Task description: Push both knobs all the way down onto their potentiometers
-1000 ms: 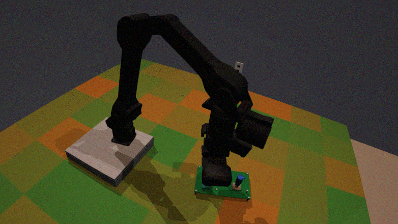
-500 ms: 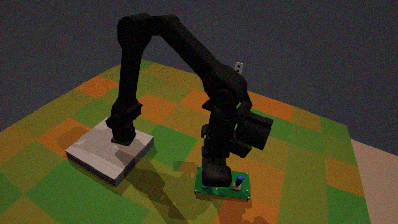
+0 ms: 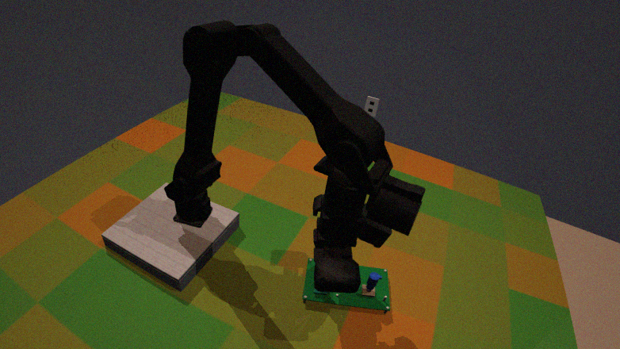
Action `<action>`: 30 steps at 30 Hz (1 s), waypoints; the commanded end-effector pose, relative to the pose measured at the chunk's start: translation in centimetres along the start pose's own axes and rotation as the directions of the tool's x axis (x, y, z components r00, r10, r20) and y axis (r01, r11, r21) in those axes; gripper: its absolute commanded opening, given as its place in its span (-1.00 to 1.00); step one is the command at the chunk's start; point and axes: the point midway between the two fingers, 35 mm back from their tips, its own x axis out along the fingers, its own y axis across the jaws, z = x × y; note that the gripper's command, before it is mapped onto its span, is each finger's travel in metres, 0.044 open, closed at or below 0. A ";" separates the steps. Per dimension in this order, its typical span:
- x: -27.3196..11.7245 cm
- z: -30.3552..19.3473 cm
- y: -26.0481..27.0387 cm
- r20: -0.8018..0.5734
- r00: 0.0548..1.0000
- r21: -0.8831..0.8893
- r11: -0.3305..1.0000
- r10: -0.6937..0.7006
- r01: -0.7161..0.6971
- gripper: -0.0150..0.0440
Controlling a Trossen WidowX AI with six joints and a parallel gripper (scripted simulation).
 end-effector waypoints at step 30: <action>0.4 -0.1 -0.1 -0.005 1.000 -0.004 1.000 -0.003 0.003 -0.49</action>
